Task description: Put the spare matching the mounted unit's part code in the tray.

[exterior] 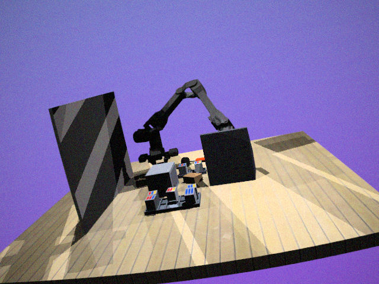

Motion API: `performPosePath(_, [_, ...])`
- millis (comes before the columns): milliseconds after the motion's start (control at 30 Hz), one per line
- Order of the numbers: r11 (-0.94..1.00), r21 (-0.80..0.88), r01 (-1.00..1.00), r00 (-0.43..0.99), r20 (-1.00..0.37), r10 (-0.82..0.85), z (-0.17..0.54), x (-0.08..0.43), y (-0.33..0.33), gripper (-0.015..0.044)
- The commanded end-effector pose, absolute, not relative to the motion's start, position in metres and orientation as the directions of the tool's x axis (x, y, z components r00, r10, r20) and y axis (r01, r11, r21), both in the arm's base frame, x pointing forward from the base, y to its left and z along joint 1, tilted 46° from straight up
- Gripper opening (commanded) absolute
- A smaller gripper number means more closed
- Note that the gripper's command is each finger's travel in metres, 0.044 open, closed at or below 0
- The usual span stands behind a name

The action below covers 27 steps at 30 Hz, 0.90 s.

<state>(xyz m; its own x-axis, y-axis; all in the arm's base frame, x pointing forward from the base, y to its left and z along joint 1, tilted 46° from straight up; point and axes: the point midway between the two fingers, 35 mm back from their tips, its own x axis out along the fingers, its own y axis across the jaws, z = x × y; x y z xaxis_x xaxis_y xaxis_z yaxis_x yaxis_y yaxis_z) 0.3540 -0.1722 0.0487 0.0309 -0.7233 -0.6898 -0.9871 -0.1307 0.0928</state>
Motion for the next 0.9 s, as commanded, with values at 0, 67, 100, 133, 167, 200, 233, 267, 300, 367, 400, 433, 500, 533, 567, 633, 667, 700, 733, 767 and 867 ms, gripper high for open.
performPosePath(0, [-0.134,0.102,-0.986,0.026,-0.693,-0.72,0.043,0.352,-0.175,0.0])
performPosePath(67, [-0.134,0.102,-0.986,0.026,-0.693,-0.72,0.043,0.352,-0.175,0.0])
performPosePath(100, [-0.134,0.102,-0.986,0.026,-0.693,-0.72,0.043,0.352,-0.175,0.0])
performPosePath(133, [-0.134,0.102,-0.986,0.026,-0.693,-0.72,0.043,0.352,-0.175,0.0])
performPosePath(167, [-0.129,0.095,-0.987,0.028,-0.689,-0.724,0.046,0.353,-0.175,0.0026])
performPosePath(200, [-0.129,0.095,-0.987,0.028,-0.689,-0.724,0.046,0.353,-0.175,0.0053])
performPosePath(233, [-0.129,0.095,-0.987,0.028,-0.689,-0.724,0.046,0.353,-0.175,0.0079])
performPosePath(267, [-0.129,0.095,-0.987,0.028,-0.689,-0.724,0.046,0.353,-0.175,0.0105])
performPosePath(300, [-0.129,0.095,-0.987,0.028,-0.689,-0.724,0.046,0.353,-0.175,0.0131])
performPosePath(367, [-0.129,0.095,-0.987,0.028,-0.689,-0.724,0.046,0.353,-0.175,0.0184])
performPosePath(400, [-0.129,0.095,-0.987,0.028,-0.689,-0.724,0.046,0.353,-0.175,0.021])
performPosePath(433, [-0.129,0.095,-0.987,0.028,-0.689,-0.724,0.046,0.353,-0.175,0.0236])
performPosePath(500, [-0.129,0.095,-0.987,0.028,-0.689,-0.724,0.046,0.353,-0.175,0.0289])
performPosePath(533, [-0.129,0.095,-0.987,0.028,-0.689,-0.724,0.046,0.353,-0.175,0.0315])
performPosePath(567, [-0.129,0.095,-0.987,0.028,-0.689,-0.724,0.046,0.353,-0.175,0.0341])
performPosePath(633, [-0.129,0.095,-0.987,0.028,-0.689,-0.724,0.046,0.353,-0.175,0.0394])
performPosePath(667, [-0.129,0.095,-0.987,0.028,-0.689,-0.724,0.046,0.353,-0.175,0.042])
performPosePath(700, [-0.129,0.095,-0.987,0.028,-0.689,-0.724,0.046,0.353,-0.175,0.044])
performPosePath(733, [-0.129,0.095,-0.987,0.028,-0.69,-0.723,0.048,0.353,-0.173,0.044])
performPosePath(767, [-0.13,0.095,-0.987,0.029,-0.692,-0.721,0.053,0.354,-0.166,0.044])
performPosePath(867, [-0.133,0.097,-0.986,0.027,-0.698,-0.715,0.087,0.355,-0.128,0.044])
